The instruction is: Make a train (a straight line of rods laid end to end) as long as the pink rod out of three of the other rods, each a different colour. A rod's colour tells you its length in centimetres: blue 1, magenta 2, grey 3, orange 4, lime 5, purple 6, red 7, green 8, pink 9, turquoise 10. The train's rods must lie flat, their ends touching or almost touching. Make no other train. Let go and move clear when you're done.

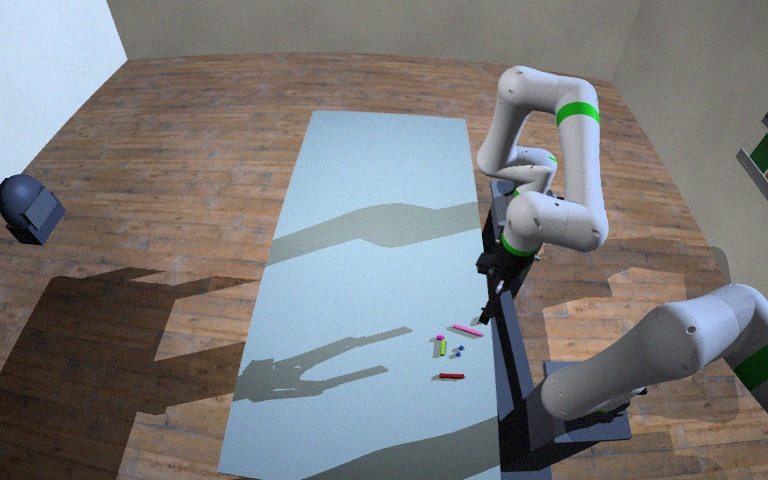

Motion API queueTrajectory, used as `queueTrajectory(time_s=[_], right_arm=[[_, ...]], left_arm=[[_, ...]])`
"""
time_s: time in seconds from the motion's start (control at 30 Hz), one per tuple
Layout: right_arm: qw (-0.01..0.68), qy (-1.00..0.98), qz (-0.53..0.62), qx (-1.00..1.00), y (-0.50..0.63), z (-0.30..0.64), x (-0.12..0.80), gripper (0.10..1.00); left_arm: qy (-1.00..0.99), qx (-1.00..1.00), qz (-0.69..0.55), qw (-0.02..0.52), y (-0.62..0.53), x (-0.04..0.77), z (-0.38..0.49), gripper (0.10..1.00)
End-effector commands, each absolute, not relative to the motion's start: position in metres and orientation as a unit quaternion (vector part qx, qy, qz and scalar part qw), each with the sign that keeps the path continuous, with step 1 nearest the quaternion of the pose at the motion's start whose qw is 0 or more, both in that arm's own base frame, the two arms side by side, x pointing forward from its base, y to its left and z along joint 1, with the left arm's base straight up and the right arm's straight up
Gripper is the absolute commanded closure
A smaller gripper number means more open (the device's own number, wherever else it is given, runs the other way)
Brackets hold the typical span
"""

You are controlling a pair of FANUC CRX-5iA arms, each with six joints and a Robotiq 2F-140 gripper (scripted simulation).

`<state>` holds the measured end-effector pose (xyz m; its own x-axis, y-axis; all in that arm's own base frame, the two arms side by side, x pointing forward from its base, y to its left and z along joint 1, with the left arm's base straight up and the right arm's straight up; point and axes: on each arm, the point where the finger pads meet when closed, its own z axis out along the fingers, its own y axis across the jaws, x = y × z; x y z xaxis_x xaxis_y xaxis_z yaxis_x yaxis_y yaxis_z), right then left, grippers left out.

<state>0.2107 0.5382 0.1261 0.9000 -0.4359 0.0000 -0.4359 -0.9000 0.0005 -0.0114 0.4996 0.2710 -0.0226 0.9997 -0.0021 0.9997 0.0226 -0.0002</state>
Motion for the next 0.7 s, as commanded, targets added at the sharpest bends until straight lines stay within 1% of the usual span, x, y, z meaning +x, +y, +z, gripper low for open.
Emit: queueTrajectory(time_s=[0.0,0.57,0.67], right_arm=[[-0.001,-0.224,0.000,0.975,0.539,0.127,0.211,0.098],[-0.001,-0.221,0.000,0.975,0.539,0.127,0.211,0.098],[-0.001,-0.137,0.000,0.991,0.539,0.110,0.218,0.098]], left_arm=[[0.715,0.699,0.000,0.000,0.500,-0.011,0.272,0.098],[0.715,0.699,0.000,0.000,0.500,-0.011,0.272,0.098],[0.715,0.699,0.000,0.000,0.500,-0.011,0.272,0.098]])
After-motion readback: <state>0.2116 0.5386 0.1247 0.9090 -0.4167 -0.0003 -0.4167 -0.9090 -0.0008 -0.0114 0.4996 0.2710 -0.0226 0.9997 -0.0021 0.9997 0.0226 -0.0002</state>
